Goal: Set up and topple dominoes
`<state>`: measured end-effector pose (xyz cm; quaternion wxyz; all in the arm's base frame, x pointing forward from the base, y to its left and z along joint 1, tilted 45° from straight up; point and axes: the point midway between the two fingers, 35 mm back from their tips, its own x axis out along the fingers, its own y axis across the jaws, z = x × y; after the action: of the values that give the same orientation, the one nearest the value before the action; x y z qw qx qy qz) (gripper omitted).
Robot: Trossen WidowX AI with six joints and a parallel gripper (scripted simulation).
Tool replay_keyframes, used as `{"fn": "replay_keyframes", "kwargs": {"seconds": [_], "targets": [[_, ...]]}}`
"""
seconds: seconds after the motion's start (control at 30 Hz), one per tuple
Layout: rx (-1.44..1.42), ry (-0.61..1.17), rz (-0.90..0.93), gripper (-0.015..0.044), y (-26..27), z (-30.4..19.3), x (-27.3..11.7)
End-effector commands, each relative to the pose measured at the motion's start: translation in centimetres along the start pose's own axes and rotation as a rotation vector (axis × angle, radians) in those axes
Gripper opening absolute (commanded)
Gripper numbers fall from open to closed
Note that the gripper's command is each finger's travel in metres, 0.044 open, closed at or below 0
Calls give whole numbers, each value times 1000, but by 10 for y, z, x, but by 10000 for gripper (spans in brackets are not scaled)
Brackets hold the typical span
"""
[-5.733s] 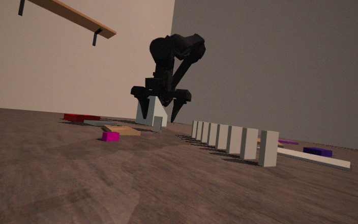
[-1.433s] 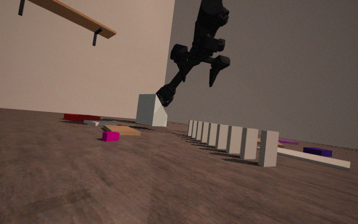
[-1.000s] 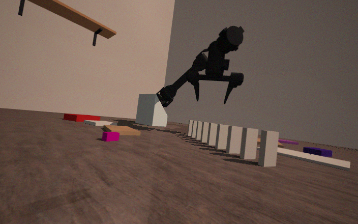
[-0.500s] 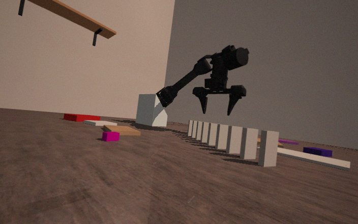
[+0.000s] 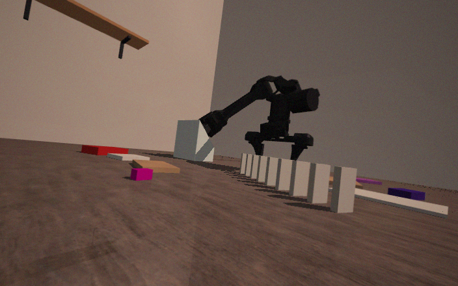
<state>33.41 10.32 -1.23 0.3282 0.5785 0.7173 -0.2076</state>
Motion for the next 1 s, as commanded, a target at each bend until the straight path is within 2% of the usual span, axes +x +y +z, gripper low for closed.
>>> {"fn": "replay_keyframes", "kwargs": {"seconds": [0.0,0.27,0.8,0.97], "targets": [[7,9,-6,440,-2,-1,9],[7,9,-6,440,-2,-1,11],[7,9,-6,23,-2,-1,11],[7,9,-6,23,-2,-1,11]]}}
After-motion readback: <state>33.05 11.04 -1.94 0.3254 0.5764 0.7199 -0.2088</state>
